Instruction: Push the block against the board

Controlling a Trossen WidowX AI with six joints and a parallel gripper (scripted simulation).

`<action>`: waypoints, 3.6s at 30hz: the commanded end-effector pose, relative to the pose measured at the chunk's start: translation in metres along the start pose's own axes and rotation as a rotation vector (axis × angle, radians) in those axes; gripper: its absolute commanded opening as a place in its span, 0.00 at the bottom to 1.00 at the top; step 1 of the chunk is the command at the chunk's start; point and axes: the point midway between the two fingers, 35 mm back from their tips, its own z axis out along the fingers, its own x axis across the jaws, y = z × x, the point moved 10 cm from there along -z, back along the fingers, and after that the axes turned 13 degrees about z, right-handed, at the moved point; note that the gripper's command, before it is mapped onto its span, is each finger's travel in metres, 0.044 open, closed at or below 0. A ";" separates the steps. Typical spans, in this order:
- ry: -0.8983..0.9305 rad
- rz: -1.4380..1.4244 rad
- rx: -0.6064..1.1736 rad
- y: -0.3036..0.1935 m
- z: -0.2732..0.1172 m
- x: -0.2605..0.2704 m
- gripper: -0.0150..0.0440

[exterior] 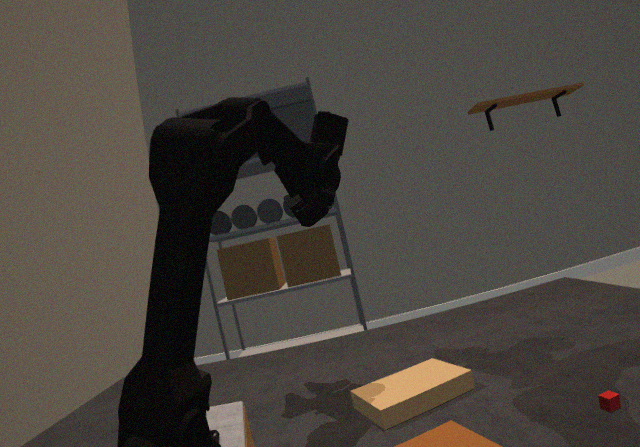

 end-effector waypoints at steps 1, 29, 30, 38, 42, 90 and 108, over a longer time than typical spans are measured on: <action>0.000 0.000 0.000 0.000 0.000 0.000 0.89; -0.698 0.213 -0.409 -0.027 -0.159 -0.048 0.25; -0.730 0.222 -0.417 -0.030 -0.165 -0.049 0.25; -0.996 0.295 -0.448 -0.060 -0.213 -0.063 0.25; -1.130 0.328 -0.441 -0.077 -0.236 -0.068 0.25; -1.812 0.448 -0.150 -0.196 -0.346 -0.131 0.25; -1.812 0.448 -0.152 -0.167 -0.352 -0.135 0.25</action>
